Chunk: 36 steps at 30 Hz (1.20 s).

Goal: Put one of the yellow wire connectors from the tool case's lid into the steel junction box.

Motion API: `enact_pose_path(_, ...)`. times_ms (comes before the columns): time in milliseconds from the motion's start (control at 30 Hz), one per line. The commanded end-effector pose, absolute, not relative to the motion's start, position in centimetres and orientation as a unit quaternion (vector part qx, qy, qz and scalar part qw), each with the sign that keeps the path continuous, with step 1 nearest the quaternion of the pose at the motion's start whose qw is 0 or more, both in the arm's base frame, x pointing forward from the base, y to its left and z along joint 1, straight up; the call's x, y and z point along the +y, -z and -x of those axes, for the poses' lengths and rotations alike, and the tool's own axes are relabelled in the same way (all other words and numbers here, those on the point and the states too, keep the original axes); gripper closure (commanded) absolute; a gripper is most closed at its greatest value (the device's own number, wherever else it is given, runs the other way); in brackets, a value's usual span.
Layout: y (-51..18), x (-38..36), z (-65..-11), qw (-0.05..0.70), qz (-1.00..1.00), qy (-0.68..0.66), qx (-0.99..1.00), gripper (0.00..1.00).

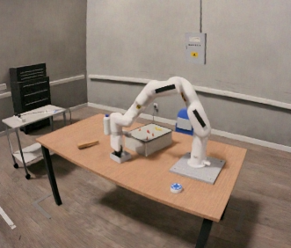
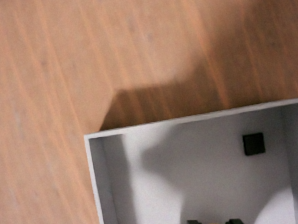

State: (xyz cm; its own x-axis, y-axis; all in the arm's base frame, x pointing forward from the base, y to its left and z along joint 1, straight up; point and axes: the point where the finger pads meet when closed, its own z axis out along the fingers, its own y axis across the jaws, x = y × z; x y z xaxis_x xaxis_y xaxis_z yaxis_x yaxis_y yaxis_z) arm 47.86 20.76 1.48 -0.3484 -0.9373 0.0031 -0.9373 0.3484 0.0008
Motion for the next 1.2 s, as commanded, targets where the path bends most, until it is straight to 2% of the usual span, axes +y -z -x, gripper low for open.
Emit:
enact_pose_path(0,-1.54,20.83,-48.01,-0.001,-0.571,-0.001,-0.821,0.97)
enact_pose_path(100,-1.54,20.83,-48.01,-0.001,-0.571,-0.001,-0.821,0.97)
enact_pose_path(133,-1.54,20.83,-48.01,-0.001,-0.571,-0.001,-0.821,0.7)
enact_pose_path(1167,-1.54,20.83,-48.01,-0.001,-0.571,-0.001,-0.821,0.7)
